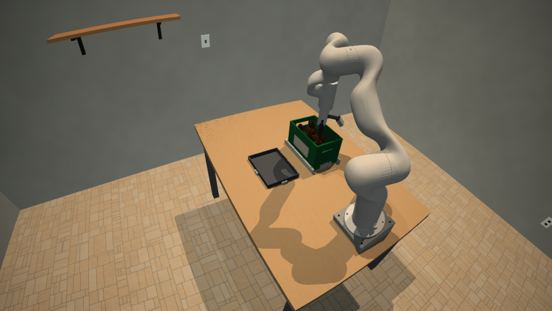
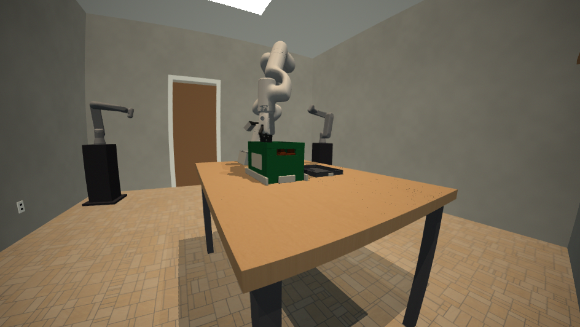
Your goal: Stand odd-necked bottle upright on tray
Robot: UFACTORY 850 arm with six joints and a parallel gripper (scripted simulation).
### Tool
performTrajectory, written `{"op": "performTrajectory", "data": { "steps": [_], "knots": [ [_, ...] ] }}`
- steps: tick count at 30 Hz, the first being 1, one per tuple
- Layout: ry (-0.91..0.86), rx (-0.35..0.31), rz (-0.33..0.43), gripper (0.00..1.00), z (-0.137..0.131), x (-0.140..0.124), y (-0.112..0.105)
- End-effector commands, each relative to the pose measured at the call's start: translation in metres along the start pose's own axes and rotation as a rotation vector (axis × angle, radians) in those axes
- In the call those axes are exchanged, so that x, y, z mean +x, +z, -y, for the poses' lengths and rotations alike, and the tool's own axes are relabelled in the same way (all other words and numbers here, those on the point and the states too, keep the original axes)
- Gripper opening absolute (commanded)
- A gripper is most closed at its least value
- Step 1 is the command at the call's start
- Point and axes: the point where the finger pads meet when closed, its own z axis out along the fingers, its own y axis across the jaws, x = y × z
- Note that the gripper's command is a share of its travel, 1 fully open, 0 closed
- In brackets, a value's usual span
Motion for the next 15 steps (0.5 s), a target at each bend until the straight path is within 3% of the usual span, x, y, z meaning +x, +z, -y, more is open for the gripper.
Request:
{"op": "performTrajectory", "data": {
  "steps": [1, 6, 7, 15],
  "knots": [
    [0.0, 0.002, 0.001, 0.65, 0.0008, -0.0004, -0.001],
    [0.0, 0.002, 0.001, 0.65, 0.0008, -0.0004, -0.001],
    [0.0, 0.002, 0.001, 0.0, 0.0008, -0.0004, -0.001],
    [0.0, 0.002, 0.001, 0.0, 0.0008, -0.0004, -0.001]
  ]
}}
